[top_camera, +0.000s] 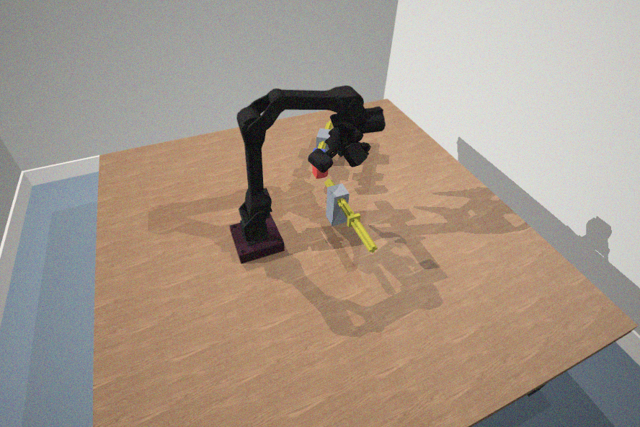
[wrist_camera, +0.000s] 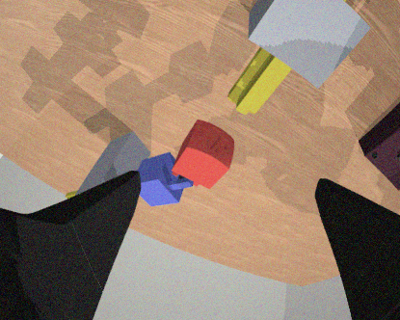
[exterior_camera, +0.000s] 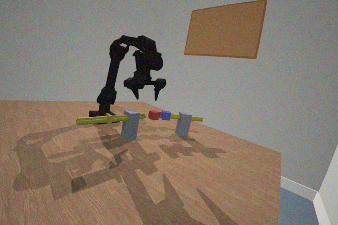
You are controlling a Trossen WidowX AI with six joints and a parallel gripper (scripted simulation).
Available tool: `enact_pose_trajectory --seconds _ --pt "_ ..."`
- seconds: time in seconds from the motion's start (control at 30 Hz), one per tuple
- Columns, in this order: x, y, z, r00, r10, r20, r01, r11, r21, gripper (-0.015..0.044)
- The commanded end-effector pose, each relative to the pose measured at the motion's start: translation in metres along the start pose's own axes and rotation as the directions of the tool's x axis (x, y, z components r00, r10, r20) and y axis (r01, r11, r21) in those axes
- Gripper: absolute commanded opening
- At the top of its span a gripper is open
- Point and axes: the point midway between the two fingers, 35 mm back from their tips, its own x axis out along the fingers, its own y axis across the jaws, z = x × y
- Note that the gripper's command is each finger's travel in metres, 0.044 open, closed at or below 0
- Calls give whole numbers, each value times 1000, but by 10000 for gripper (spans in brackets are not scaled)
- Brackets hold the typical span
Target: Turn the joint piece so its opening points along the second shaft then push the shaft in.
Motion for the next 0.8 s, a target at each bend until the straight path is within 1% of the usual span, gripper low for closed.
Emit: enact_pose_trajectory --seconds 0.0,0.3,0.37,0.67,0.73,0.77 --pt "1 -4 6 999 27 -32 -23 990 136 440" --pt "2 -13 20 992 93 -91 -46 905 422 440" --pt "2 -14 22 990 103 -99 -46 886 461 440" --pt "2 -14 22 989 105 -100 -46 883 466 440" --pt "-2 -15 32 990 109 -87 -58 886 459 440" --pt "-7 -17 44 991 114 -70 -71 890 450 440"
